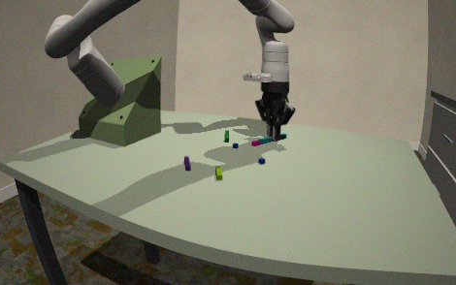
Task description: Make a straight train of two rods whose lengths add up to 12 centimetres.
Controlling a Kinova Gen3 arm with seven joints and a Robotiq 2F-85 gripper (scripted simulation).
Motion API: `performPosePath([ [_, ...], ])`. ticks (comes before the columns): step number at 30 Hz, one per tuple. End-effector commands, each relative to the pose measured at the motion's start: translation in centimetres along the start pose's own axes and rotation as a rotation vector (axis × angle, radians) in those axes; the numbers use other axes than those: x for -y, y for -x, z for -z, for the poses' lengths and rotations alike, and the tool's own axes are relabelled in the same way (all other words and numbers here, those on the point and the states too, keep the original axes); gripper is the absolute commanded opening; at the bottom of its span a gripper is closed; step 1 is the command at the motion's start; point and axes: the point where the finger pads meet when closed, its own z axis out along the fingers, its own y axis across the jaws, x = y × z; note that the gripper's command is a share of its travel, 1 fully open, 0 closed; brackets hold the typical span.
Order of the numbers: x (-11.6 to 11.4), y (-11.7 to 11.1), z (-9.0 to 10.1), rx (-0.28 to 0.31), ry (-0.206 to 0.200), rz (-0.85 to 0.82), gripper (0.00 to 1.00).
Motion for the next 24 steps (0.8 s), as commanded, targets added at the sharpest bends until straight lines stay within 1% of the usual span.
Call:
performPosePath([
  [1, 0.01, 0.09, -0.16, 0.003, 0.0, -0.007, 0.05],
  [17, 0.01, 0.09, -0.16, 0.003, 0.0, -0.007, 0.05],
  [18, 0.01, 0.09, -0.16, 0.003, 0.0, -0.007, 0.08],
  [20, 0.01, 0.09, -0.16, 0.003, 0.0, -0.007, 0.08],
  [21, 0.01, 0.09, -0.16, 0.003, 0.0, -0.007, 0.12],
  [23, 0.01, 0.09, -0.16, 0.003, 0.0, -0.007, 0.12],
  [24, 0.01, 0.09, -0.16, 0.003, 0.0, -0.007, 0.16],
])
